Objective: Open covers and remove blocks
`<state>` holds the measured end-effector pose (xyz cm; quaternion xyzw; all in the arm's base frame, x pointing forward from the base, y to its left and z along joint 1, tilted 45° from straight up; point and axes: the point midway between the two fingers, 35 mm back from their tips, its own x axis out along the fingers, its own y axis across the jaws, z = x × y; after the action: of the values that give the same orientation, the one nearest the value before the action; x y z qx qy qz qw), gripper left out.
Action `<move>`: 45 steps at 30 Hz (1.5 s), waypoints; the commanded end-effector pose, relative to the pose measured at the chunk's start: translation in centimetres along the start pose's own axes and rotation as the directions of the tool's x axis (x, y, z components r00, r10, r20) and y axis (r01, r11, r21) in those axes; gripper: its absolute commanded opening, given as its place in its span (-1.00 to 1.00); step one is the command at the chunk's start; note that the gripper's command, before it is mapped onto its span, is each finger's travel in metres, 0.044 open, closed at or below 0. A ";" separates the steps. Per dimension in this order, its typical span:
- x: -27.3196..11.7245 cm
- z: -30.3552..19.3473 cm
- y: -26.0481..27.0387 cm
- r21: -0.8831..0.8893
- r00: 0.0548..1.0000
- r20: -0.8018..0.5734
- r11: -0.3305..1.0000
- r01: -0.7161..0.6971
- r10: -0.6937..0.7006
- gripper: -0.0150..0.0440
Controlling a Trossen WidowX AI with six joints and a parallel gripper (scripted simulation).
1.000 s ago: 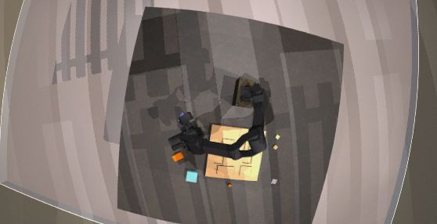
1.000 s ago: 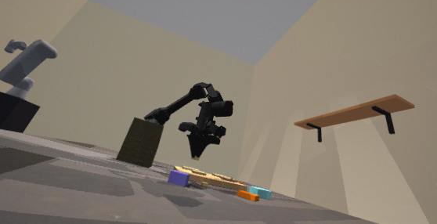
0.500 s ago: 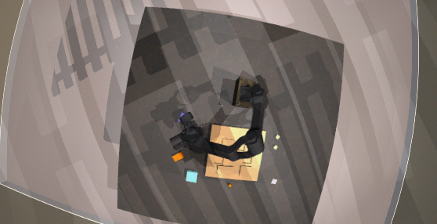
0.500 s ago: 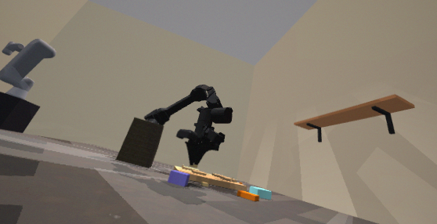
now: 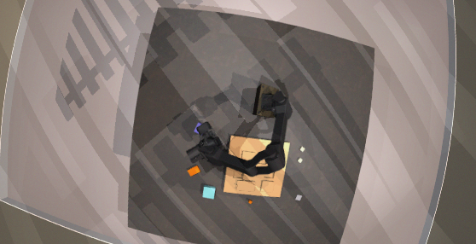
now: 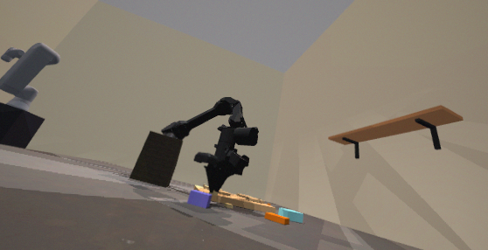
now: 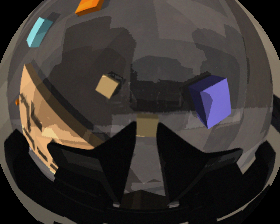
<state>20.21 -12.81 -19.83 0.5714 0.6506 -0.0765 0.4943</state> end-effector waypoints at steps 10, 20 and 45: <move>2.2 -0.5 0.0 0.007 1.000 -0.008 1.000 -0.007 0.007 -0.22; 2.5 -0.4 -0.1 0.000 1.000 -0.005 1.000 -0.002 0.002 0.14; -2.4 -0.2 -0.1 0.005 1.000 -0.004 1.000 -0.002 0.002 1.00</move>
<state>19.81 -13.55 -18.65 0.5768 0.6498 -0.0763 0.4892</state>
